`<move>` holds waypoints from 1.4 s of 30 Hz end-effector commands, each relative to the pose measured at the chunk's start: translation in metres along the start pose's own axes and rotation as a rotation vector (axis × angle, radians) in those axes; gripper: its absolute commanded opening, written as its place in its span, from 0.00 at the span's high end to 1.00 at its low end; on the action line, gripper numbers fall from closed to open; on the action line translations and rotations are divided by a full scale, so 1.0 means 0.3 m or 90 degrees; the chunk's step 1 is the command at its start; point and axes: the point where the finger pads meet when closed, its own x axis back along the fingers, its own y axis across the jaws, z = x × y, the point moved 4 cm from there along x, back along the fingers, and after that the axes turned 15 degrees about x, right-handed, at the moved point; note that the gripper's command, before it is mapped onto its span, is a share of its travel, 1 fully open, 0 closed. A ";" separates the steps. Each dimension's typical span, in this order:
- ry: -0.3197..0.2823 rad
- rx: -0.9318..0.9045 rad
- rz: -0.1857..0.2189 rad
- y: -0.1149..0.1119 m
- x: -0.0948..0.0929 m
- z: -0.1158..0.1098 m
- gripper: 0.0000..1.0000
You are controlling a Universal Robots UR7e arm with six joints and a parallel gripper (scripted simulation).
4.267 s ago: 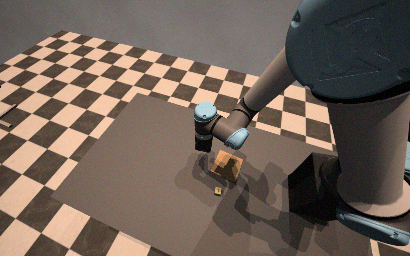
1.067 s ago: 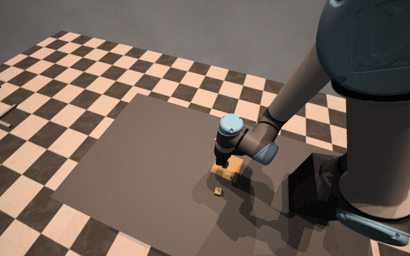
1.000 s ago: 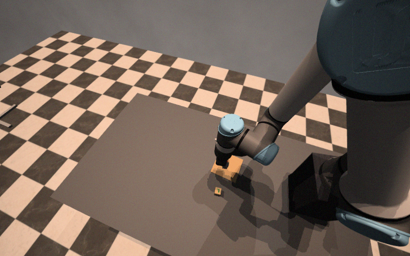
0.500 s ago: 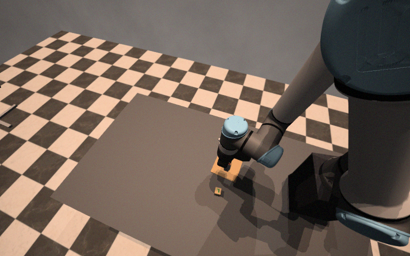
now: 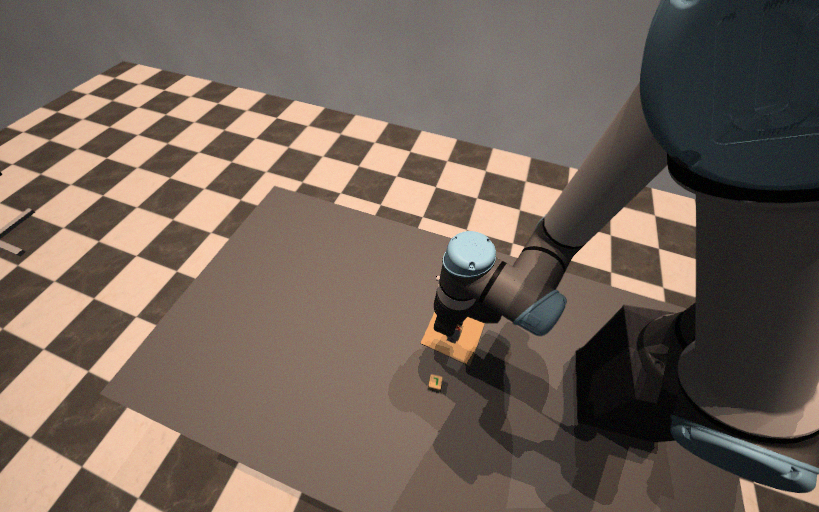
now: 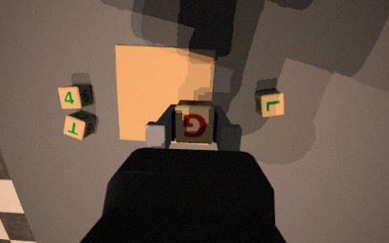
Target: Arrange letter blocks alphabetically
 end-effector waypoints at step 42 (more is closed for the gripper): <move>-0.002 0.000 0.001 0.001 -0.319 -0.005 0.43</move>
